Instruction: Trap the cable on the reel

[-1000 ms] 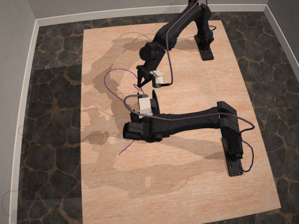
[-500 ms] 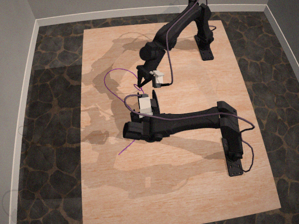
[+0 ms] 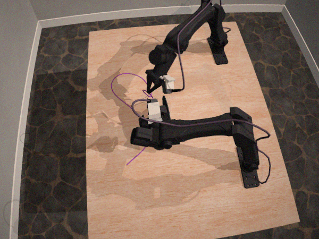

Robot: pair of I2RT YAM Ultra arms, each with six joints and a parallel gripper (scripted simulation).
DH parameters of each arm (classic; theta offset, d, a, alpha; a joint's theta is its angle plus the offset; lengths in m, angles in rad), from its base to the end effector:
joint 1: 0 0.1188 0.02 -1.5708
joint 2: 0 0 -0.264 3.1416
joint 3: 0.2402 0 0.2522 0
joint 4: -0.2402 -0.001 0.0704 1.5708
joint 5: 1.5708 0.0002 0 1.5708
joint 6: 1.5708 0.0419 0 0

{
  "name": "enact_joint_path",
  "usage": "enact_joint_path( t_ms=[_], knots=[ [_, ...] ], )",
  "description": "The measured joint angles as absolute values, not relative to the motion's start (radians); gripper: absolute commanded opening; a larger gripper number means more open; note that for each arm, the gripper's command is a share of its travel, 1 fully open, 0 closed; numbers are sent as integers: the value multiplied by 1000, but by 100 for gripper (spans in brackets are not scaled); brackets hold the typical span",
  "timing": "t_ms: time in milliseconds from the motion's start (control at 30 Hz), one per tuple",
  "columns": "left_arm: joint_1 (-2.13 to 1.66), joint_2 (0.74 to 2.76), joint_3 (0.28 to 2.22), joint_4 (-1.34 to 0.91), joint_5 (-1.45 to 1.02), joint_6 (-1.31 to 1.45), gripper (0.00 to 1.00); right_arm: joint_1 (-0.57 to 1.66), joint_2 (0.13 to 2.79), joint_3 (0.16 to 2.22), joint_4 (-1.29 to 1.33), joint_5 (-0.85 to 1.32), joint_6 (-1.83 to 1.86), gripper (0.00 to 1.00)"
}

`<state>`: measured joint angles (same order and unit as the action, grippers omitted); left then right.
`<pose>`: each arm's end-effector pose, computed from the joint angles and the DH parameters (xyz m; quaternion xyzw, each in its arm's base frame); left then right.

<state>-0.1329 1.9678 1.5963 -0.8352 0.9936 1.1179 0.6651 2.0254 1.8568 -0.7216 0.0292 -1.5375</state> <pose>0.3970 -0.0875 0.2420 0.5761 0.6504 -0.3378 0.3619 0.3605 0.2825 0.2866 -0.8384 0.4308 -0.1535 0.2967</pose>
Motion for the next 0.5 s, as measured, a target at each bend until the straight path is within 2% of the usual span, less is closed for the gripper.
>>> enact_joint_path(
  t_ms=[500],
  knots=[
    [-186, 1986, 1567, -723, 971, 1040, 75, 666, 2028, 1863, -721, 29, -1538, 0]
  ],
)
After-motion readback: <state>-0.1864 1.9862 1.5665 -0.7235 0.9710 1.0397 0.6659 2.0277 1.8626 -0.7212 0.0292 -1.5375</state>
